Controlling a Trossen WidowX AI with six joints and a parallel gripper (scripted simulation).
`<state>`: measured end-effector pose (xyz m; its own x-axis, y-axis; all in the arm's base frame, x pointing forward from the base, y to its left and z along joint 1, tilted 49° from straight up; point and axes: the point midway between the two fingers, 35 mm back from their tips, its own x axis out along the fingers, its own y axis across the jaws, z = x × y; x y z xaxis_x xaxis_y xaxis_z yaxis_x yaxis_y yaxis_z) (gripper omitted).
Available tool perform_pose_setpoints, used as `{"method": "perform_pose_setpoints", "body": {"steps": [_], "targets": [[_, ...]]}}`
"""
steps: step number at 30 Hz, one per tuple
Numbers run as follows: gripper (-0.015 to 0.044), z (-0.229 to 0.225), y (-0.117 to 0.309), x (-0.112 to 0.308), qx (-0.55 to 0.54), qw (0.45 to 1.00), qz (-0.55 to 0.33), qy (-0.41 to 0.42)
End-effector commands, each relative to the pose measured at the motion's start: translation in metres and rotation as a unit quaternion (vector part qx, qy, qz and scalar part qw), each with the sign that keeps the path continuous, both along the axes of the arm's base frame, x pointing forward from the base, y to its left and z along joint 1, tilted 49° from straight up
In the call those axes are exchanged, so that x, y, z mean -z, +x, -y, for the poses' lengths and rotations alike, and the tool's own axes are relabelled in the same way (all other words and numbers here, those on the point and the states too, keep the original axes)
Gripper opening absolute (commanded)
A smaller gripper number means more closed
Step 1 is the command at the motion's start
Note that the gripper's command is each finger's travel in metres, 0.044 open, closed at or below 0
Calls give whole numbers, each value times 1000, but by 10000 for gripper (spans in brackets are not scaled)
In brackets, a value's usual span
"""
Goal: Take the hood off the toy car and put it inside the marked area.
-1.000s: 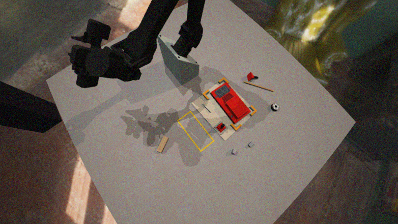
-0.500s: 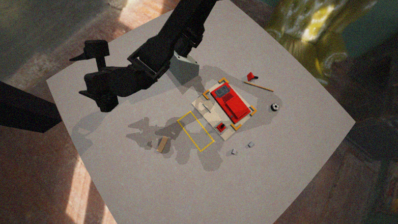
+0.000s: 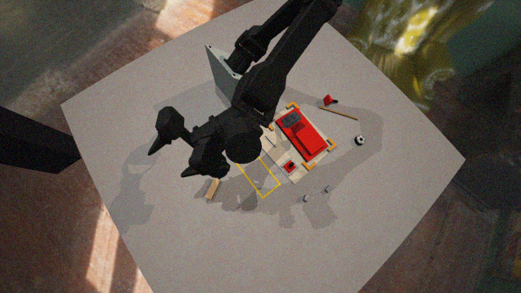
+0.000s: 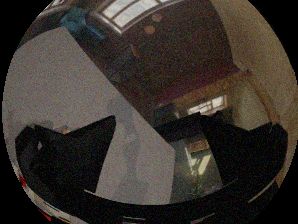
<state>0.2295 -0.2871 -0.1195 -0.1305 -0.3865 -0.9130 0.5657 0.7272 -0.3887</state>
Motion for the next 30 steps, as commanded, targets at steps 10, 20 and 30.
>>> {"method": "perform_pose_setpoints", "body": {"steps": [10, 20, 30], "targets": [[440, -132, 97, -38, -142, 965, 99, 197], [440, -253, 124, -92, -239, 891, 125, 366], [440, -371, 103, -168, -275, 767, 128, 565]]}}
